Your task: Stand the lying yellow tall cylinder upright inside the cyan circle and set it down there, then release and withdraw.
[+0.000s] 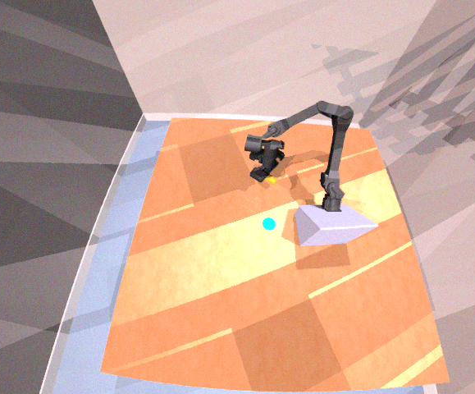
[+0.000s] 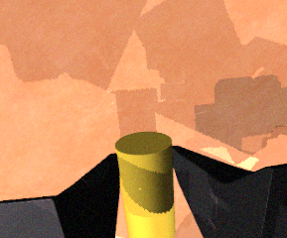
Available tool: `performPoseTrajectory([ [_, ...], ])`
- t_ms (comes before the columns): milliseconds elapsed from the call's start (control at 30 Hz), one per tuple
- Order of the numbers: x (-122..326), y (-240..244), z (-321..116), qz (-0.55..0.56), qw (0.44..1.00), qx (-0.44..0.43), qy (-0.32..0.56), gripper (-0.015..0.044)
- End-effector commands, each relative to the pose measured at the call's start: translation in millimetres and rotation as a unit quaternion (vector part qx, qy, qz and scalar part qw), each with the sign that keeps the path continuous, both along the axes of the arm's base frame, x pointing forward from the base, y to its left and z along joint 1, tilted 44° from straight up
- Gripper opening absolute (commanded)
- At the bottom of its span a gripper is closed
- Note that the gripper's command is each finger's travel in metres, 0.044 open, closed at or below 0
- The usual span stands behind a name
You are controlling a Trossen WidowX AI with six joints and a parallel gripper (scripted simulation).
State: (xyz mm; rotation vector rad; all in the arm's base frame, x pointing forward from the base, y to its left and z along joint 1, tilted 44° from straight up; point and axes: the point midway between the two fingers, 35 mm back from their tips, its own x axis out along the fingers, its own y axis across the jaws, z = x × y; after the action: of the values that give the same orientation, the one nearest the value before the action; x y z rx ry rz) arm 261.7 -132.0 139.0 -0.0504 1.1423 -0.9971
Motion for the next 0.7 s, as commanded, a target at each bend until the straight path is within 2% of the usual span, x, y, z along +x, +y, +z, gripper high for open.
performPoseTrajectory([
  [0,-0.8,7.2,12.6,-0.002,1.000,-0.004,-0.007,0.0105],
  [400,-8.4,31.7,40.8,-0.002,1.000,-0.007,-0.007,0.0105],
  [667,-6.7,38.0,38.4,0.012,1.000,-0.006,0.002,0.0105],
])
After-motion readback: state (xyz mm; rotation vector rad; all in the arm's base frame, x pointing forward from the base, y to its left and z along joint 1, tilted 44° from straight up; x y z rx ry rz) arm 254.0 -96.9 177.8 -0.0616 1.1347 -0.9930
